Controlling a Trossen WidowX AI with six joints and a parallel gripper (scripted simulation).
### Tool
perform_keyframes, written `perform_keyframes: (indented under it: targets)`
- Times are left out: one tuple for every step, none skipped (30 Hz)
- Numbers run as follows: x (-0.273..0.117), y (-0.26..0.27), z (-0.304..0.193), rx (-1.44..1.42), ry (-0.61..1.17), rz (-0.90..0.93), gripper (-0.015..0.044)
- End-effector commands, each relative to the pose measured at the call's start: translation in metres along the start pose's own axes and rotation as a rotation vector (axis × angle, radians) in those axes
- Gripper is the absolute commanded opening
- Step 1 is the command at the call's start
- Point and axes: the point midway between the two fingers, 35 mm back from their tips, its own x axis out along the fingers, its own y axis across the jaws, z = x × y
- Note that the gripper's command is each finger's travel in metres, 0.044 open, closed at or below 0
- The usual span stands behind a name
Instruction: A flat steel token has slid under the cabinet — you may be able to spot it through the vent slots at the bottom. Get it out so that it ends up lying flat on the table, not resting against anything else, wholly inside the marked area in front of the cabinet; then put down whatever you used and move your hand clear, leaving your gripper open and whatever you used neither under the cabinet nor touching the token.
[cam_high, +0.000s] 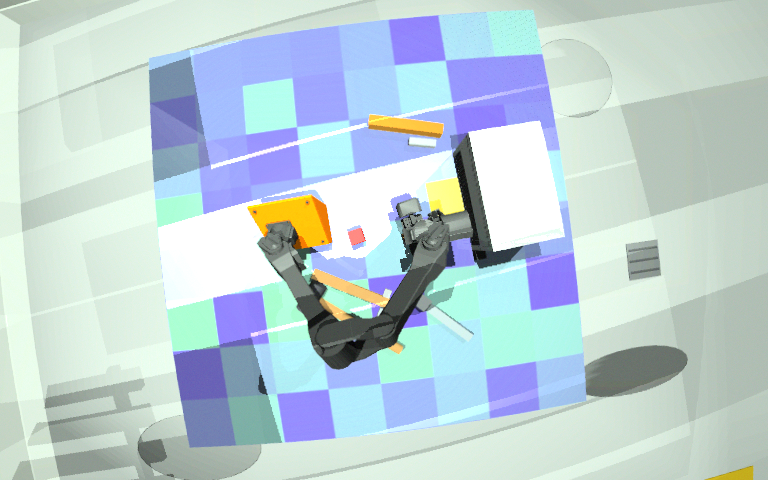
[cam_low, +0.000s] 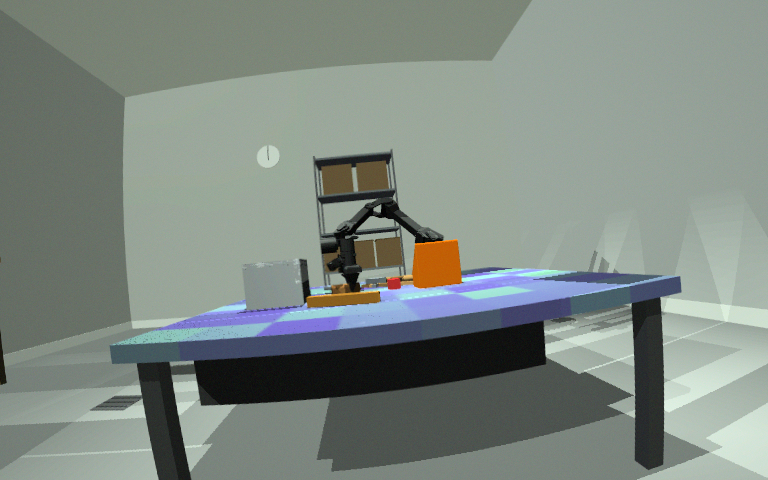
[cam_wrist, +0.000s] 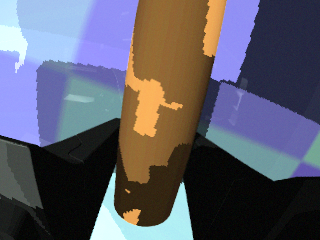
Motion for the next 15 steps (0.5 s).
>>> perform_keyframes:
  targets:
    - [0.001, 0.001, -0.005, -0.006, 0.003, 0.000, 0.0000]
    - [0.001, 0.001, -0.006, -0.006, 0.003, 0.000, 0.0000]
    - [0.001, 0.001, -0.007, -0.007, 0.003, 0.000, 0.0000]
    - [0.001, 0.000, -0.008, -0.007, 0.003, 0.000, 0.0000]
    - [0.001, 0.000, -0.009, -0.007, 0.003, 0.000, 0.0000]
    - [0.001, 0.000, -0.010, -0.007, 0.003, 0.000, 0.0000]
    - [0.001, 0.000, -0.011, -0.007, 0.003, 0.000, 0.0000]
    - [0.001, 0.000, -0.012, -0.007, 0.003, 0.000, 0.0000]
    - [0.001, 0.000, -0.013, -0.007, 0.003, 0.000, 0.0000]
    - [0.001, 0.000, -0.014, -0.007, 0.003, 0.000, 0.0000]
    - [0.001, 0.000, -0.015, -0.007, 0.003, 0.000, 0.0000]
    - [0.001, 0.000, -0.016, -0.007, 0.003, 0.000, 0.0000]
    - [0.001, 0.000, -0.017, -0.007, 0.003, 0.000, 0.0000]
    - [0.001, 0.000, -0.018, -0.007, 0.004, 0.000, 0.0000]
    - [0.001, 0.000, -0.019, -0.007, 0.004, 0.000, 0.0000]
